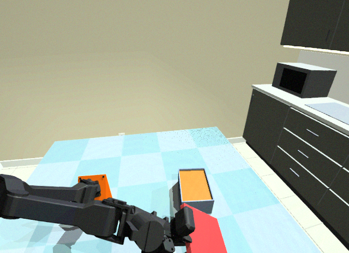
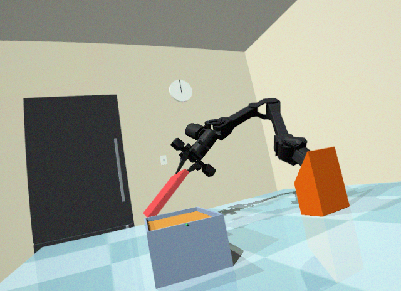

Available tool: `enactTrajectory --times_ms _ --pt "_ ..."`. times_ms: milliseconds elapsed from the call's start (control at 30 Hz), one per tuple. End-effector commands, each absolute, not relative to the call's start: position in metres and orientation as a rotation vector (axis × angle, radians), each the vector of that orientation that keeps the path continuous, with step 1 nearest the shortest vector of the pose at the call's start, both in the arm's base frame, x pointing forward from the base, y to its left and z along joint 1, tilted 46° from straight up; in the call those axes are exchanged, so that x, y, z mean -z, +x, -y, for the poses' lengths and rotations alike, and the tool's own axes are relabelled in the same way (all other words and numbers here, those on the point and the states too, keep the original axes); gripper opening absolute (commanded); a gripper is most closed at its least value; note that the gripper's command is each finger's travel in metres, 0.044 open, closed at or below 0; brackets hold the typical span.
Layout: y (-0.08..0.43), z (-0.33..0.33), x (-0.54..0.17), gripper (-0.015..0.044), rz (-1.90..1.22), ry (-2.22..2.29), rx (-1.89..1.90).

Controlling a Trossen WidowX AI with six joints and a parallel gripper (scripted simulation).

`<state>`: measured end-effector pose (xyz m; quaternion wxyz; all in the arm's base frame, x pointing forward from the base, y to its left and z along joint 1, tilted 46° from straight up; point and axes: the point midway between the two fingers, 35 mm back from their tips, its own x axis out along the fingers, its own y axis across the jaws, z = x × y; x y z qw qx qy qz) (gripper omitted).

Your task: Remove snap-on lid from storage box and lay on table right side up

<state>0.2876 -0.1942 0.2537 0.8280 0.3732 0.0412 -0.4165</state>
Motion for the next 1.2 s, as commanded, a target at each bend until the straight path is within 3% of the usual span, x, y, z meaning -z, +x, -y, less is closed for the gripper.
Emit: enactTrajectory --times_ms 0,1167 --pt "0.289 0.195 -0.253 0.0000 -0.085 0.792 0.871" --pt "0.285 0.215 -0.234 0.0000 -0.084 0.790 0.871"
